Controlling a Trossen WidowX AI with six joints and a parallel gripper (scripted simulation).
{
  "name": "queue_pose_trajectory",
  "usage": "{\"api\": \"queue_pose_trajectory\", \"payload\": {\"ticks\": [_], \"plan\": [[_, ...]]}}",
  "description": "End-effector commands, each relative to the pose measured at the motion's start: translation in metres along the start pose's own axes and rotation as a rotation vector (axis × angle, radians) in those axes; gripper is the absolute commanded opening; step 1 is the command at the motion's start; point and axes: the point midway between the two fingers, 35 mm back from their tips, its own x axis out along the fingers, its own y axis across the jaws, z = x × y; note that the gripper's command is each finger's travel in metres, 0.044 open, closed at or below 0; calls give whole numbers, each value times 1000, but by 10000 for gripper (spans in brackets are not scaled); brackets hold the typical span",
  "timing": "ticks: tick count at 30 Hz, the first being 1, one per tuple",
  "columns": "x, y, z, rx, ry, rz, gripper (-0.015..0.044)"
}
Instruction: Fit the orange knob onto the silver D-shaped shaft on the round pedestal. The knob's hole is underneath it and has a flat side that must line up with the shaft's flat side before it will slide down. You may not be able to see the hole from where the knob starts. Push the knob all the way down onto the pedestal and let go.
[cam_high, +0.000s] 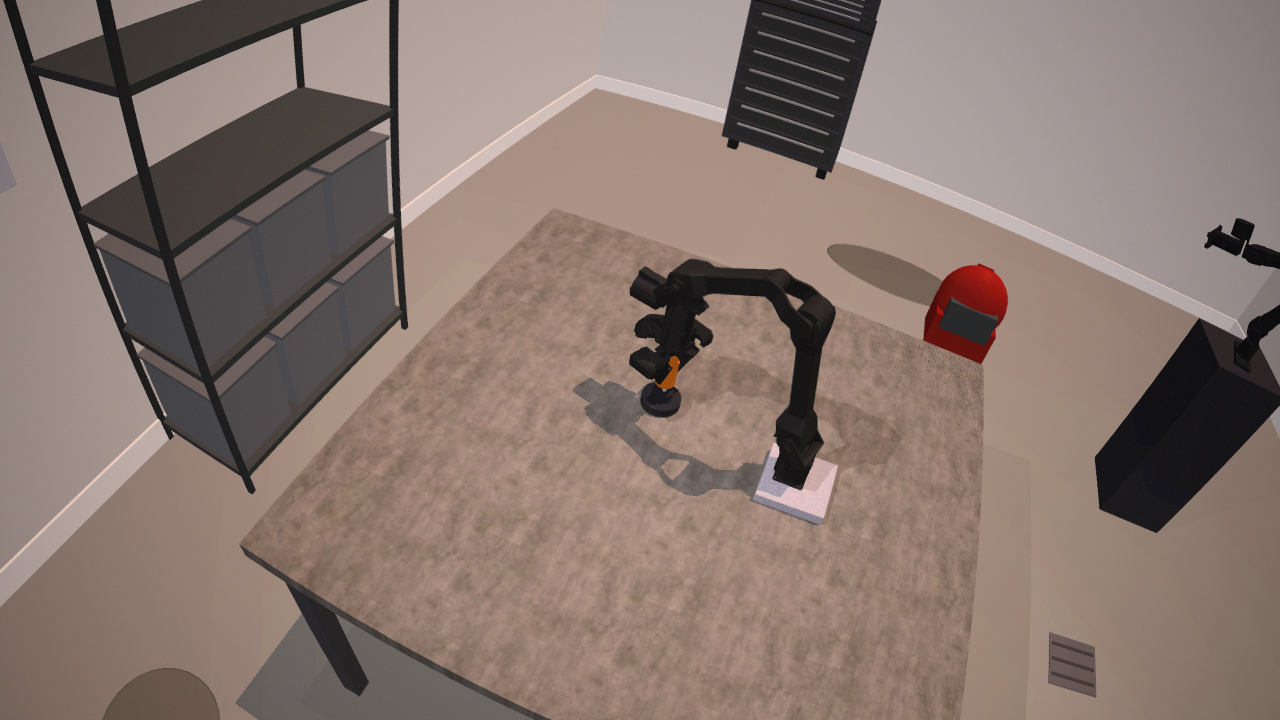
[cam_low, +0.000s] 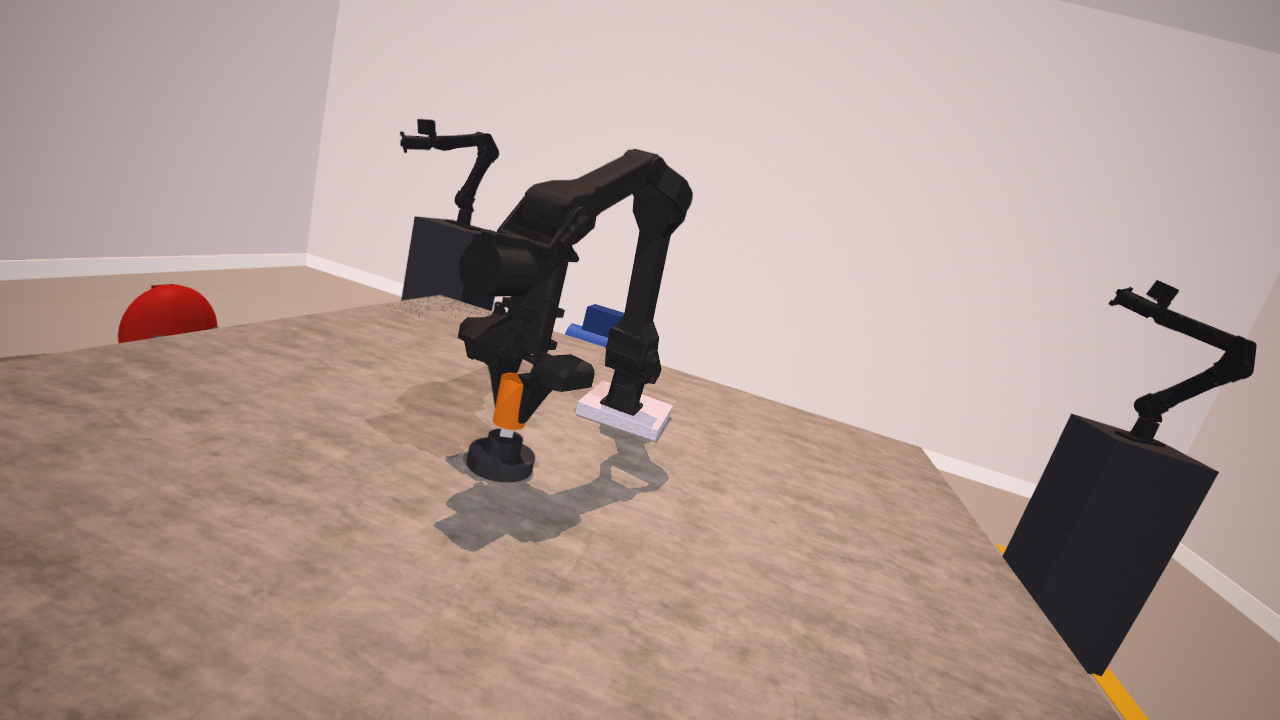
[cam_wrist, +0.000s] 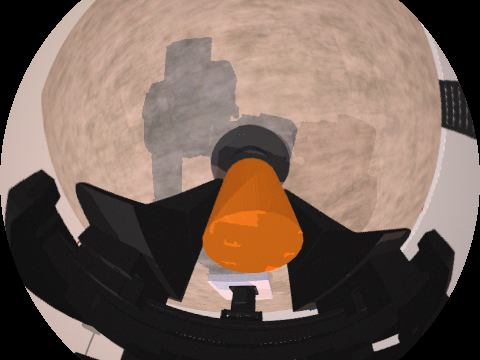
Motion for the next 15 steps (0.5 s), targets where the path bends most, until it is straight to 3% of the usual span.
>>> {"api": "queue_pose_trajectory", "payload": {"ticks": [1, 15], "plan": [[-2, 0, -1, -42, 0, 0, 0], [3, 0, 1, -42, 0, 0, 0]]}}
